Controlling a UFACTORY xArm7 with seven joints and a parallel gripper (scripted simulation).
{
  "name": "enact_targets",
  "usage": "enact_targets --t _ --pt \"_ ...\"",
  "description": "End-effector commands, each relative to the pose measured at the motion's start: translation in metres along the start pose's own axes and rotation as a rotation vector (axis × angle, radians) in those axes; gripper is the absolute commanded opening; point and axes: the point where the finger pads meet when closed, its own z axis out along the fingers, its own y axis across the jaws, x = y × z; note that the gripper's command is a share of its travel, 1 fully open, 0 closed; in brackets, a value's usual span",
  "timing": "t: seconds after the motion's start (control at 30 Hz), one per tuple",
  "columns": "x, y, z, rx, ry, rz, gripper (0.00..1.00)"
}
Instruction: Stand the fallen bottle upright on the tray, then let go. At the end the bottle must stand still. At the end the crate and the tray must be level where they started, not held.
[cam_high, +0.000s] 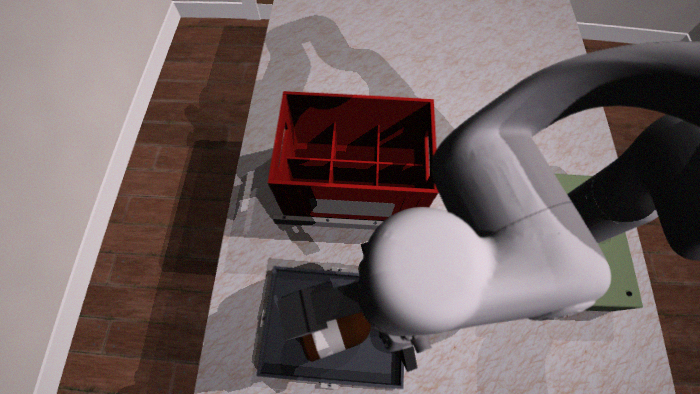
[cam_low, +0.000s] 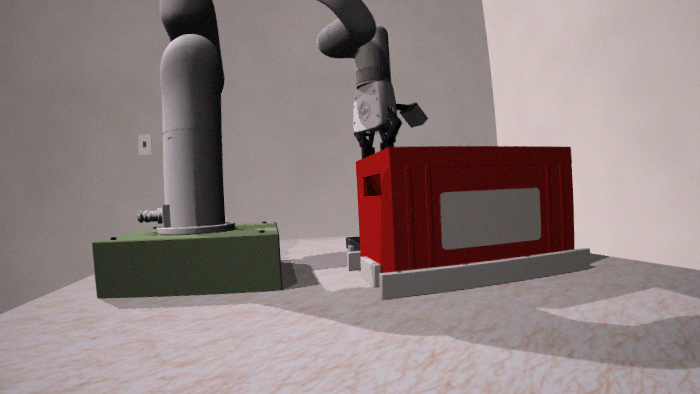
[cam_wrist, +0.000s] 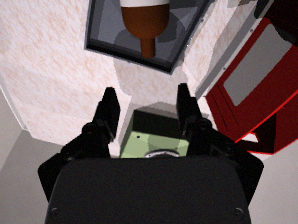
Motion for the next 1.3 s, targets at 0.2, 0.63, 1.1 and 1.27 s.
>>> enact_targets --t 0.2,0.63,1.1,1.27 --pt "0.001 0.0 -0.001 0.0 0.004 0.0 0.65" --pt "0.001 0.0 -0.001 0.0 0.004 0.0 0.65" --pt "0.001 0.0 0.013 0.0 0.004 0.0 0.65" --pt "0.002 0.0 0.026 0.0 0.004 0.0 0.65"
